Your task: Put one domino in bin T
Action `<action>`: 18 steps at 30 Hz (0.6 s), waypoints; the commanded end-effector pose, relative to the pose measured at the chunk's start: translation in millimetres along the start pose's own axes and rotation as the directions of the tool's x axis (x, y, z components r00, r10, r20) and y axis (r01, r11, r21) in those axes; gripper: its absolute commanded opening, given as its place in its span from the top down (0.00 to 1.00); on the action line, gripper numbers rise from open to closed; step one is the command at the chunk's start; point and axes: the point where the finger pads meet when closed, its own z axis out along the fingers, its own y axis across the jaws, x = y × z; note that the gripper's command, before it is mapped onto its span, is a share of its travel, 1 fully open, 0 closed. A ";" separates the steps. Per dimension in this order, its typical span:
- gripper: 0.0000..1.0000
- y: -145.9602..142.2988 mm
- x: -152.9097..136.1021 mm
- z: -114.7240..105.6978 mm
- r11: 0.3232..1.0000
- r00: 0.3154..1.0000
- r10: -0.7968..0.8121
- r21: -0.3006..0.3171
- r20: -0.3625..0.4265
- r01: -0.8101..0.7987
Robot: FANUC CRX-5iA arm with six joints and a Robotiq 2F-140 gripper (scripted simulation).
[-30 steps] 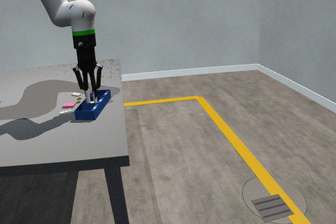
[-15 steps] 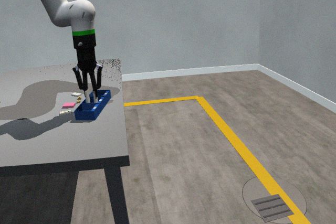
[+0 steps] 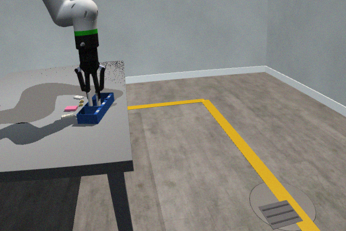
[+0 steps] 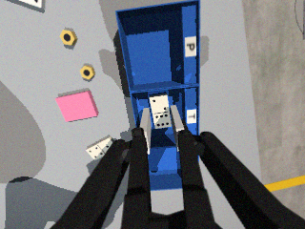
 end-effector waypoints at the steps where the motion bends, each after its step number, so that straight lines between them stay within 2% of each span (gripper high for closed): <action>1: 0.81 0.2 0.1 -2.3 1.000 1.000 0.000 0.000 0.000 0.000; 18: 0.81 0.2 0.1 -22.3 1.000 1.000 0.000 0.000 0.000 0.000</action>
